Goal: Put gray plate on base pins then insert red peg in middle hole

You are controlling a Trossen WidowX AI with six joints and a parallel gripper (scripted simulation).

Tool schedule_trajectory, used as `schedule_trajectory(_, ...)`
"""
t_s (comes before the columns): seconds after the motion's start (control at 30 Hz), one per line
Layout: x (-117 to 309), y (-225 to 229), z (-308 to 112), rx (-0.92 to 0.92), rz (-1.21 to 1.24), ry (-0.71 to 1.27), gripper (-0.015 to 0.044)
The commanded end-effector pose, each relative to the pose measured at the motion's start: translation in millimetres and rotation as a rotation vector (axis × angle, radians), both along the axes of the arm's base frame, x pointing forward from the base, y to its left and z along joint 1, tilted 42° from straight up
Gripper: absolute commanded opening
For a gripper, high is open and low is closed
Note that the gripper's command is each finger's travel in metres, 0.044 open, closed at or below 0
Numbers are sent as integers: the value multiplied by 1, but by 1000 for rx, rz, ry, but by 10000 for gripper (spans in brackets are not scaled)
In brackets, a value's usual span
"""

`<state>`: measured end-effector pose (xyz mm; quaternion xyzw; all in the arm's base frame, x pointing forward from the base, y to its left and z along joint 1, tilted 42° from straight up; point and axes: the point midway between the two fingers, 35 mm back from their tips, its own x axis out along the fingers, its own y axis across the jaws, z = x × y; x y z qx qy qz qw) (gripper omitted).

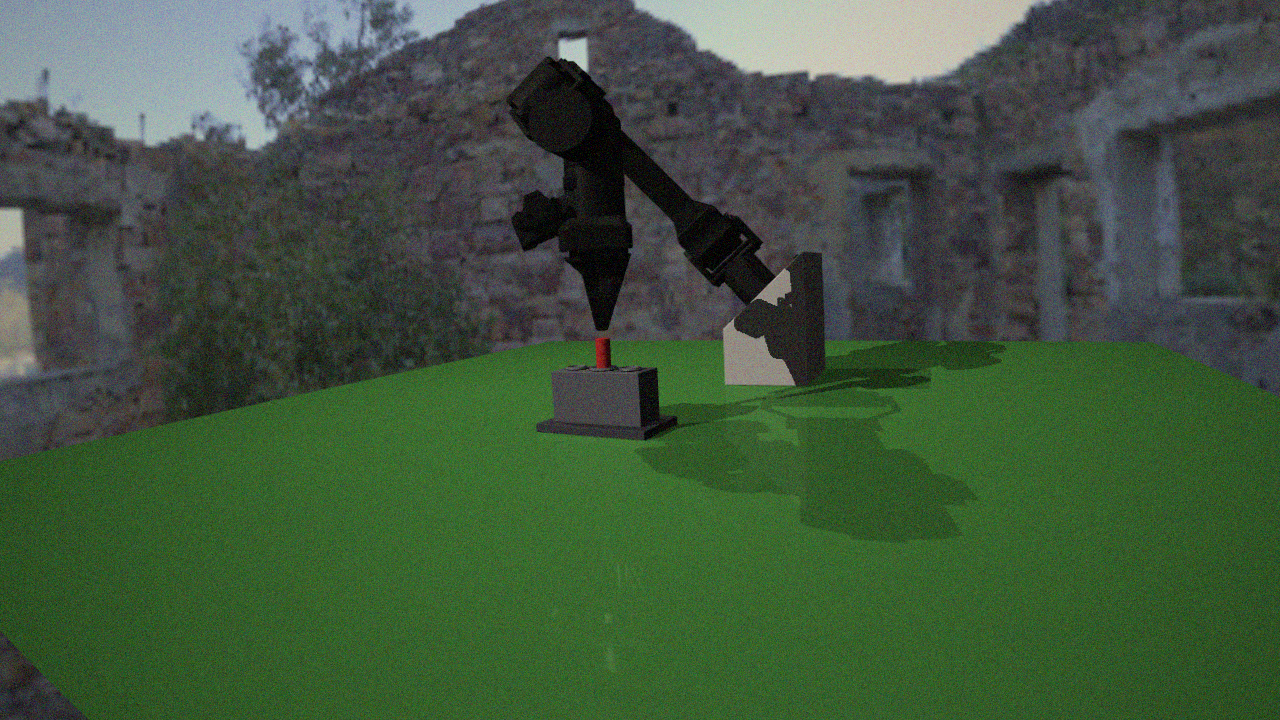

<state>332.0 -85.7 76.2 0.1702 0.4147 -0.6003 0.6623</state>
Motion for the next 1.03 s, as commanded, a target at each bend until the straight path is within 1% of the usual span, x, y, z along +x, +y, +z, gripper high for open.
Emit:
schedule_trajectory(0.0,0,1,1,-2,0,2,150)
schedule_trajectory(1.0,-4,17,15,-4,2,8,150)
